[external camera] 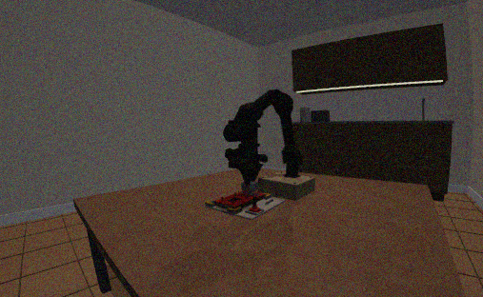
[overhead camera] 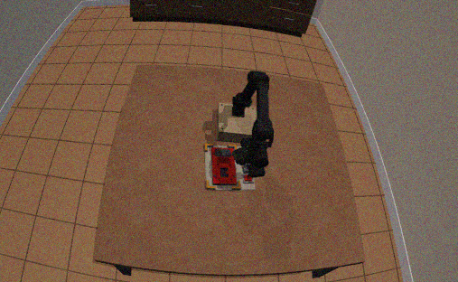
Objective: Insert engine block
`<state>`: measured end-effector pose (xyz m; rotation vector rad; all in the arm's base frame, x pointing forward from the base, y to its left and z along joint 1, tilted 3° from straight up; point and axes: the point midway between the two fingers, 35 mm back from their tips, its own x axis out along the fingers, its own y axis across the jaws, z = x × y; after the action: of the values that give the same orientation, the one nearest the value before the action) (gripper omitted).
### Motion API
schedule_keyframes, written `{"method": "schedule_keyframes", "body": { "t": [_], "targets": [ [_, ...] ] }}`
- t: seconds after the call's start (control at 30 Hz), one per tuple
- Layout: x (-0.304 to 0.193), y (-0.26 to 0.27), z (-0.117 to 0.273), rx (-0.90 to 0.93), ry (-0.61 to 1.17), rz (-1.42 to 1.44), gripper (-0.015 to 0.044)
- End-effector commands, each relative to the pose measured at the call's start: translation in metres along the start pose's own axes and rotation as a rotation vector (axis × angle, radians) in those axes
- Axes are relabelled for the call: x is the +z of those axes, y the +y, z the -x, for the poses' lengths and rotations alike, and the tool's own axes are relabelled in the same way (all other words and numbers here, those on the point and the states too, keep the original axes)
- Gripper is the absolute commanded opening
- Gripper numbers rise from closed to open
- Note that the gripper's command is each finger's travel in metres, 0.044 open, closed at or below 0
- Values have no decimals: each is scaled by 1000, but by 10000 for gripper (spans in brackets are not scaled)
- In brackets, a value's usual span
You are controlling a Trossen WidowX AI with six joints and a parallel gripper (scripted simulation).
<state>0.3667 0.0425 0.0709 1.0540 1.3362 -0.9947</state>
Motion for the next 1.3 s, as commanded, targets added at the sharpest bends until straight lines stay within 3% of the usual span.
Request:
{"method": "schedule_keyframes", "body": {
  "t": [0.0, 1.27],
  "targets": [
    [9, -2, -4, -2, -5, -149, 0],
    [79, -30, -35, 1, -10, -1464, 0]
  ]
}}
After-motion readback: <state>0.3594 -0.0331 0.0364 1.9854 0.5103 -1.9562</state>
